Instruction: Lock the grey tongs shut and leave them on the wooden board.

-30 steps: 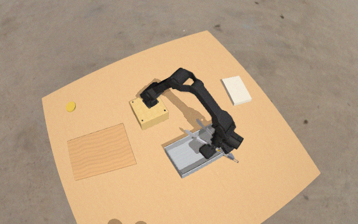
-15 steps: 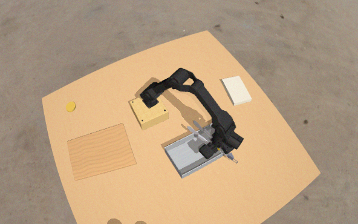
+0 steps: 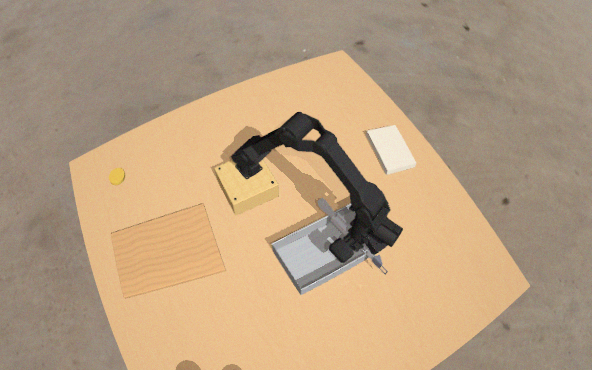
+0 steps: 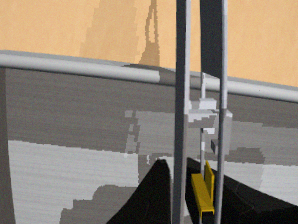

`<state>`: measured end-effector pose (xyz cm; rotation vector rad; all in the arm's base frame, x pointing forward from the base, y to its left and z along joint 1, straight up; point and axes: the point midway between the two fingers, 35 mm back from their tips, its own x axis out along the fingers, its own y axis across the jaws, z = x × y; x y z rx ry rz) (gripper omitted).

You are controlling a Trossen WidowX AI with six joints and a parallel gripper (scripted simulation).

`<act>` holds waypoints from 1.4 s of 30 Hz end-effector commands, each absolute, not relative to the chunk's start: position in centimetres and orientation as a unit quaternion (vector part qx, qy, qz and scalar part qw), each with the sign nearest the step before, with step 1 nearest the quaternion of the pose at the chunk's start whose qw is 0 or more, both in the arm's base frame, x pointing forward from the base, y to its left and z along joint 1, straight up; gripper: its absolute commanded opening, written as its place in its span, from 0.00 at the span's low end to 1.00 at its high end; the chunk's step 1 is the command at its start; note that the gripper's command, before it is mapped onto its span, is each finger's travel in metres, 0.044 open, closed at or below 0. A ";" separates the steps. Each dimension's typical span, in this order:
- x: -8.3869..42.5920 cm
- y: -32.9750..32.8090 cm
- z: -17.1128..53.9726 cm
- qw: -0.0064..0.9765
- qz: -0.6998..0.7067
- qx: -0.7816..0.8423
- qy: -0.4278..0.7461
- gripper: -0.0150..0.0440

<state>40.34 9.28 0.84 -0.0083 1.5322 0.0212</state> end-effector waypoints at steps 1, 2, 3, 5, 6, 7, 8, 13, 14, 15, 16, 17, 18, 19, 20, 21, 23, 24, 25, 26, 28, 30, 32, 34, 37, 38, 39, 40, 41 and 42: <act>40.4 9.3 0.9 0.721 0.009 -0.004 0.693 0.23; 40.4 9.3 0.9 0.721 0.009 -0.004 0.693 0.19; 40.4 9.3 0.9 0.721 0.009 -0.004 0.693 0.15; 40.4 9.3 0.9 0.721 0.009 -0.004 0.693 0.06; 40.4 9.3 0.9 0.721 0.009 -0.004 0.693 0.01; 40.4 9.3 0.9 0.721 0.009 -0.004 0.693 0.00; 40.4 9.3 0.9 0.721 0.009 -0.004 0.693 0.00; 40.6 9.3 2.4 0.721 0.009 -0.004 0.693 0.00; 40.7 9.4 3.3 0.721 0.009 -0.004 0.693 0.00; 40.8 9.4 4.5 0.721 0.009 -0.004 0.693 0.00; 40.8 9.4 5.9 0.721 0.009 -0.005 0.693 0.00; 40.8 9.4 7.6 0.721 0.009 -0.005 0.693 0.00; 40.6 9.4 9.4 0.721 0.009 -0.005 0.693 0.00; 40.4 9.3 11.1 0.721 0.009 -0.005 0.693 0.00; 40.1 9.3 12.5 0.721 0.009 -0.006 0.693 0.00; 39.9 9.2 13.4 0.721 0.009 -0.006 0.693 0.00; 39.9 9.2 13.7 0.720 0.009 -0.006 0.693 0.00; 39.9 9.2 13.7 0.720 0.009 -0.006 0.693 0.00; 39.9 9.2 13.7 0.720 0.009 -0.006 0.693 0.00; 39.9 9.2 13.7 0.720 0.009 -0.006 0.693 0.00; 39.9 9.2 13.7 0.720 0.009 -0.006 0.693 0.00; 39.9 9.2 13.7 0.720 0.009 -0.006 0.693 0.00; 39.9 9.2 13.7 0.720 0.009 -0.006 0.693 0.00; 39.9 9.2 13.7 0.720 0.009 -0.006 0.693 0.00; 39.9 8.9 13.2 0.717 0.010 -0.006 0.697 0.00; 40.0 8.7 13.2 0.717 0.011 -0.006 0.697 0.00; 40.0 8.3 13.2 0.717 0.012 -0.008 0.697 0.00; 40.1 7.9 13.2 0.717 0.014 -0.010 0.697 0.00; 40.2 7.3 13.2 0.717 0.017 -0.014 0.697 0.00; 40.3 6.6 13.3 0.717 0.020 -0.017 0.696 0.00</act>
